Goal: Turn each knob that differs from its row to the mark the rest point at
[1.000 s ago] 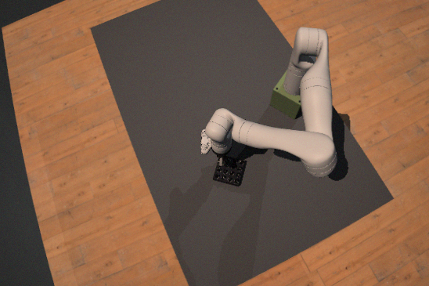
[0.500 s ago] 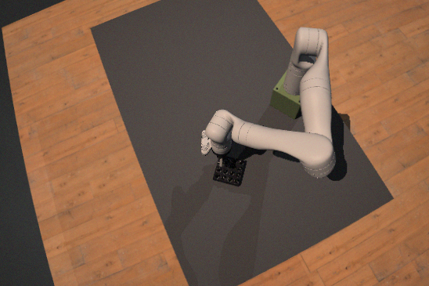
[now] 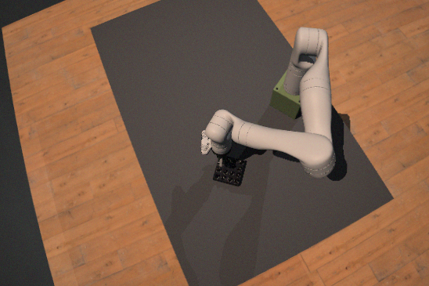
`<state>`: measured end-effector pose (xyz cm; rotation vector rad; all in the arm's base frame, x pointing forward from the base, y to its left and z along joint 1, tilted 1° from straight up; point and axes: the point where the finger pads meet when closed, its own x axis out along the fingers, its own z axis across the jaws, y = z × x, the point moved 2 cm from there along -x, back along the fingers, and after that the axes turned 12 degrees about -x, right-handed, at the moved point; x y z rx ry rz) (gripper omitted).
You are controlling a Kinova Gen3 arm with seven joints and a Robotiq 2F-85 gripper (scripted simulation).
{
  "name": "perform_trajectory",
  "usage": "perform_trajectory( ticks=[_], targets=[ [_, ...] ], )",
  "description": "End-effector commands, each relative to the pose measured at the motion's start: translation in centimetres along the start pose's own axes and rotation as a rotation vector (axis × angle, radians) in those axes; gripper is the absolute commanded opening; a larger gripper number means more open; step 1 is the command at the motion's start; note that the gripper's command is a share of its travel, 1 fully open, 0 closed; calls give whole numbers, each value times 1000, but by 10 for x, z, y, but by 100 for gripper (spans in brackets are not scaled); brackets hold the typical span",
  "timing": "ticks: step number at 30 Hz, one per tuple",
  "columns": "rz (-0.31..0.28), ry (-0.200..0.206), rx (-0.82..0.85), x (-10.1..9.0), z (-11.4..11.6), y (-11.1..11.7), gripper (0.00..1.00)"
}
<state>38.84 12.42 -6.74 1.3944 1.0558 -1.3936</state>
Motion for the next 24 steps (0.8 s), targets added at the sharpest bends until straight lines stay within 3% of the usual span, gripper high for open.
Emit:
perform_trajectory(
  ticks=[1,22,23,24],
  targets=[
    [-1,-1,0,1,0,0,19],
    [-1,-1,0,1,0,0,19],
    [-1,-1,0,1,0,0,8],
    [-1,-1,0,1,0,0,8]
  ],
)
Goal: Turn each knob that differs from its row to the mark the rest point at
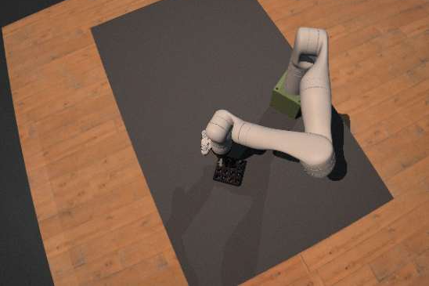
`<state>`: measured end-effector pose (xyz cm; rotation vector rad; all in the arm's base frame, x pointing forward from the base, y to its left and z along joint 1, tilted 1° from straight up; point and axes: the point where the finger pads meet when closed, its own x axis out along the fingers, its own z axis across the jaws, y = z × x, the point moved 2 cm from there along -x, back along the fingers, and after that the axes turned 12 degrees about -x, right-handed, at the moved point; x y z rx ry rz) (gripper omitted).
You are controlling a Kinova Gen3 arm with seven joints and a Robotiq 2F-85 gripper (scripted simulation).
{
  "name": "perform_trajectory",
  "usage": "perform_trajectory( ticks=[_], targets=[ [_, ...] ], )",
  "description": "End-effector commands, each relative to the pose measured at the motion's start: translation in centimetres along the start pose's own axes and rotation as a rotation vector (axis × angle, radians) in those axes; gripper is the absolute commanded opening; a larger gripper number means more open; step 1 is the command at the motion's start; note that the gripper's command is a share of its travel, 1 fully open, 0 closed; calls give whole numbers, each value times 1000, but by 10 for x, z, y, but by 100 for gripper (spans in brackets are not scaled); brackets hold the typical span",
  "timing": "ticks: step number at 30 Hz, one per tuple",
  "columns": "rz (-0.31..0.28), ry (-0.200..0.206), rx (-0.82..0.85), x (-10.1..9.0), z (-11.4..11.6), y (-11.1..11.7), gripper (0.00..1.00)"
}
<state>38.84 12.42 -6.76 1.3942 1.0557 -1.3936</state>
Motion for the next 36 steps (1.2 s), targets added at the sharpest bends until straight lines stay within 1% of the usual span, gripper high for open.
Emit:
perform_trajectory(
  ticks=[1,36],
  targets=[
    [-1,-1,0,0,0,0,8],
    [-1,-1,15,0,0,0,8]
  ],
)
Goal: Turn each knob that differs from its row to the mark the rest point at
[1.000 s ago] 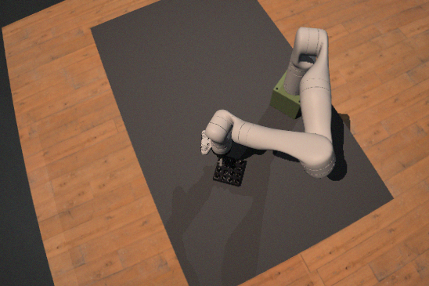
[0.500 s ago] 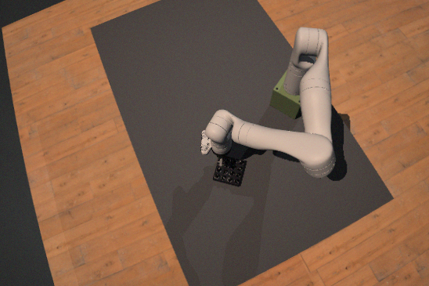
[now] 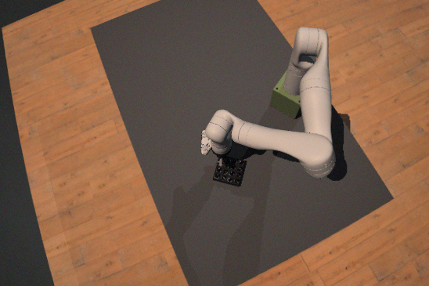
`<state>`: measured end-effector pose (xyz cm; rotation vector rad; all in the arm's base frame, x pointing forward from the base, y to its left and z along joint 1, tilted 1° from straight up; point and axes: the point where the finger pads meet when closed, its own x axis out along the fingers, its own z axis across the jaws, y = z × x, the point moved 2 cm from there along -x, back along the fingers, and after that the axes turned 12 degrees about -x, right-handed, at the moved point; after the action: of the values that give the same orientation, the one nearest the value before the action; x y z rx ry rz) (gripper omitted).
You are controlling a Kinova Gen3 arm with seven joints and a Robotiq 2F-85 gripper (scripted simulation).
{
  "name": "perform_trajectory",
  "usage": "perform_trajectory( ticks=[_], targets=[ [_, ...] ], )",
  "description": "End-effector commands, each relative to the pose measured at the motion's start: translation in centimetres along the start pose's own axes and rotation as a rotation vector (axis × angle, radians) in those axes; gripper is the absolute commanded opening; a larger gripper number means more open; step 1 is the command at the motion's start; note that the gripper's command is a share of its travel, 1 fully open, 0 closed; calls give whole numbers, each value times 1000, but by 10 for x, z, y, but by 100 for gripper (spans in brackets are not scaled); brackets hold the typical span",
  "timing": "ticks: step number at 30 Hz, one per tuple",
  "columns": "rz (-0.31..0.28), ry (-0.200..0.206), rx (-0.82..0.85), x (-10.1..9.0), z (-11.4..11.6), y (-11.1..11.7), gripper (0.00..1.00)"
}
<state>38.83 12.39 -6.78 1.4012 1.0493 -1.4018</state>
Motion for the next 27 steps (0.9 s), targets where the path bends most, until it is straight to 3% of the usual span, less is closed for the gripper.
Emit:
perform_trajectory(
  ticks=[1,27],
  targets=[
    [0,0,10,0,0,0,8],
    [0,0,353,0,0,0,8]
  ],
)
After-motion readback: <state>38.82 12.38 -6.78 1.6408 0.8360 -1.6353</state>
